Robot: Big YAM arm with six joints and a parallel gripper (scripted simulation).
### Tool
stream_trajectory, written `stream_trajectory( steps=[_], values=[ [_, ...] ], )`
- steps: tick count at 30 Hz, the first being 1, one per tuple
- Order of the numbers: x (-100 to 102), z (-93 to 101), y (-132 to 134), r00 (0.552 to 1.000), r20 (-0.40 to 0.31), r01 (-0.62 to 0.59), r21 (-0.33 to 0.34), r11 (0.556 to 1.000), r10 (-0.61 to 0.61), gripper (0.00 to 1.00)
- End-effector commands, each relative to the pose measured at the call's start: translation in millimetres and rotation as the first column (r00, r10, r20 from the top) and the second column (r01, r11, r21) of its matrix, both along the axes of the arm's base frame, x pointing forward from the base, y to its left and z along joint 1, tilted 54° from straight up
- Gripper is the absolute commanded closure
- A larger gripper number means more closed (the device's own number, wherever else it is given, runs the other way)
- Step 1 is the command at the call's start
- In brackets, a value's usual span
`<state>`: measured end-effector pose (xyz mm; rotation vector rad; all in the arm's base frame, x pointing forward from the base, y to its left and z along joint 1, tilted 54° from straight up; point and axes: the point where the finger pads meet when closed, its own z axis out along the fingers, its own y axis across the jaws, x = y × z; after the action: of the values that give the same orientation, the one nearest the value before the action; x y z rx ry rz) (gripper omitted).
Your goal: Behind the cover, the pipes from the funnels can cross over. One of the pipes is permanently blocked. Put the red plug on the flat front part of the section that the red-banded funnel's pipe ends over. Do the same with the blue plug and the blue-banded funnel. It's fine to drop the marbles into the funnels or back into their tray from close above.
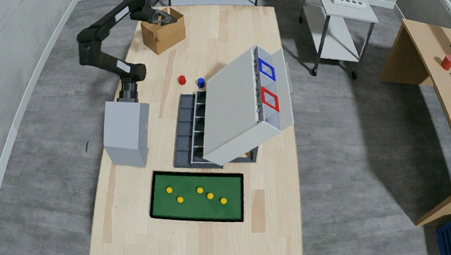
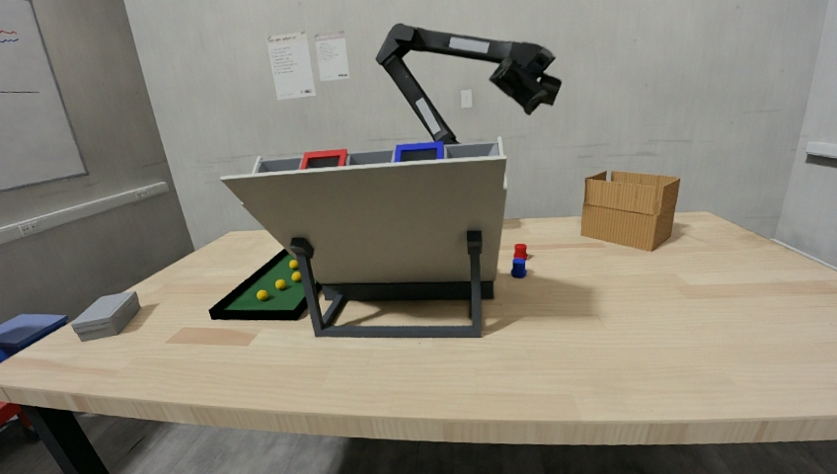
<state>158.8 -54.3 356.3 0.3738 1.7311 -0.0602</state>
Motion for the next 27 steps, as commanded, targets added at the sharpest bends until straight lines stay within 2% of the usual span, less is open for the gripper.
stream_trajectory(
  steps=[1, 5, 7, 8, 15, 22, 24, 25, 27],
  values=[
    [76, -30.3, -52, 0.966, -0.241, 0.111, 0.075, 0.991, -0.09, 0.0],
    [80, -47.2, -61, 0.93, -0.335, 0.187, 0.078, 0.979, -0.151, 0.0],
    [80, -47.2, -61, 0.93, -0.335, 0.187, 0.078, 0.979, -0.151, 0.0],
    [-2, -37.8, -21, 0.982, -0.049, 0.18, -0.018, 0.984, -0.18, 0.0],
    [33, -73.2, -54, 0.931, -0.218, 0.295, -0.027, 0.955, -0.293, 0.0],
    [68, -108.7, -86, 0.838, -0.379, 0.402, -0.057, 0.914, -0.392, 0.0],
    [68, -108.7, -86, 0.838, -0.379, 0.402, -0.057, 0.914, -0.392, 0.0],
    [6, -106.0, -39, 0.808, -0.213, 0.546, -0.082, 0.834, -0.55, 0.0],
    [12, -116.0, -48, 0.777, -0.256, 0.57, -0.101, 0.815, -0.575, 0.0]
  ],
)
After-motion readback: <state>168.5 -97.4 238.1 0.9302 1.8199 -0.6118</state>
